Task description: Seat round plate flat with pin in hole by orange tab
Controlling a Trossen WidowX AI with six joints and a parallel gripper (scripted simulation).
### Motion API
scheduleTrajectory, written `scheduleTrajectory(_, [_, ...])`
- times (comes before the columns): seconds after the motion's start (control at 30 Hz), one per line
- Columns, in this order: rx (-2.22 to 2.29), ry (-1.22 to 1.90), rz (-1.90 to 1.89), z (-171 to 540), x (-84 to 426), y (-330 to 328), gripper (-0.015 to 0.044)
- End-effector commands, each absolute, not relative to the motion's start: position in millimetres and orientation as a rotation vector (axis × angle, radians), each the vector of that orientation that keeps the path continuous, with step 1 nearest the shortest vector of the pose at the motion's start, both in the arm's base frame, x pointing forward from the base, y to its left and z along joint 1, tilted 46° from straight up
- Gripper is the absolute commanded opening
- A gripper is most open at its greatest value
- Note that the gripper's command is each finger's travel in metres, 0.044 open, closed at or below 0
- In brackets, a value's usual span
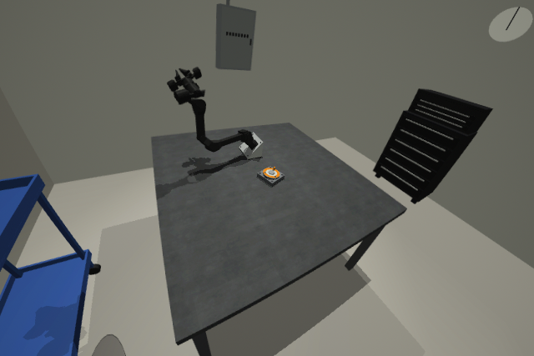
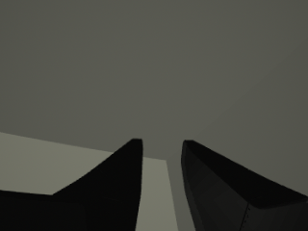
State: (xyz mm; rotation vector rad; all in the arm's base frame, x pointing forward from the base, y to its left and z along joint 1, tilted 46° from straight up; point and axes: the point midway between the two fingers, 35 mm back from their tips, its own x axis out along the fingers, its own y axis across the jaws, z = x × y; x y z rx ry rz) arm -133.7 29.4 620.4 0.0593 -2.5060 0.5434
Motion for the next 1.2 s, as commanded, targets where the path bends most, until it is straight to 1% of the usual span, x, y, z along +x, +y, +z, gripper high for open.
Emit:
scheduleTrajectory(0.0, [-0.131,-2.358,0.878,606,-141,105,0.0000])
scheduleTrajectory(0.03, [-0.149,-2.339,0.910,604,-141,112,0.0000])
scheduleTrajectory(0.07, [-0.201,-2.276,1.003,598,-141,133,0.0000])
scheduleTrajectory(0.27, [-0.448,-1.846,1.400,554,-118,238,0.0000])
scheduleTrajectory(0.33, [-0.497,-1.797,1.433,543,-111,251,0.0000])
scheduleTrajectory(0.43, [-0.629,-1.525,1.564,505,-83,300,0.0000])
scheduleTrajectory(0.53, [-0.698,-1.257,1.641,473,-56,335,0.0000])
scheduleTrajectory(0.57, [-0.706,-1.224,1.647,469,-52,338,0.0000])
scheduleTrajectory(0.63, [-0.750,-0.994,1.673,441,-26,362,0.0000])
scheduleTrajectory(0.8, [-0.805,-0.532,1.646,378,34,394,0.0000])
scheduleTrajectory(0.83, [-0.808,-0.498,1.640,372,38,395,0.0000])
scheduleTrajectory(0.9, [-0.821,-0.277,1.587,339,69,402,0.0000])
scheduleTrajectory(1.07, [-0.821,0.137,1.422,270,130,398,0.0000])
scheduleTrajectory(1.1, [-0.819,0.164,1.408,266,134,397,0.0000])
scheduleTrajectory(1.17, [-0.803,0.369,1.288,230,163,386,0.0000])
